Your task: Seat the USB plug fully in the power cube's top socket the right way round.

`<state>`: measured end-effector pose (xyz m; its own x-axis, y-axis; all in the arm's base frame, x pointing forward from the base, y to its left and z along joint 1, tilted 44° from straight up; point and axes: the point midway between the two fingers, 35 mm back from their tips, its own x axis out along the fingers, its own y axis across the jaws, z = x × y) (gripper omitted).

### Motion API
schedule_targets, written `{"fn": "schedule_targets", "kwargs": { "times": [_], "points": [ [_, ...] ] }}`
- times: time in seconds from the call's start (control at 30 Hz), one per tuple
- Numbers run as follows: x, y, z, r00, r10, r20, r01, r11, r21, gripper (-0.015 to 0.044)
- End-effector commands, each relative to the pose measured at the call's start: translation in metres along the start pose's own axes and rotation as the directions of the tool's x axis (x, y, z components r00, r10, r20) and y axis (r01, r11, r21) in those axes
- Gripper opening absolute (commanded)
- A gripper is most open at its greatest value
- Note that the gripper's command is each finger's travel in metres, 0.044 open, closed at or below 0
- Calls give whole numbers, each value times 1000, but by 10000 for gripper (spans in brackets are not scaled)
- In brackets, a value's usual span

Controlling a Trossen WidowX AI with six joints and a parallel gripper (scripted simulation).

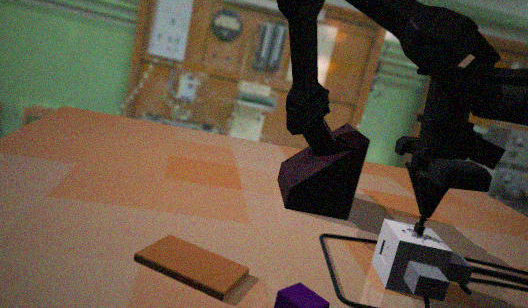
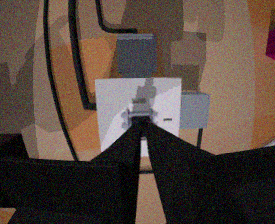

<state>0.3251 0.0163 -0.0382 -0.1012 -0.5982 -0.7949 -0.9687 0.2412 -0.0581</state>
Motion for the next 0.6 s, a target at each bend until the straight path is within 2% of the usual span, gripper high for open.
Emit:
{"fn": "schedule_targets", "kwargs": {
  "times": [0.0,0.57],
  "points": [
    [3,0,0,1000,0,-5,0,1000,-6,0],
    [5,0,-1,1000,0,-5,0,1000,-6,0]
  ]
}}
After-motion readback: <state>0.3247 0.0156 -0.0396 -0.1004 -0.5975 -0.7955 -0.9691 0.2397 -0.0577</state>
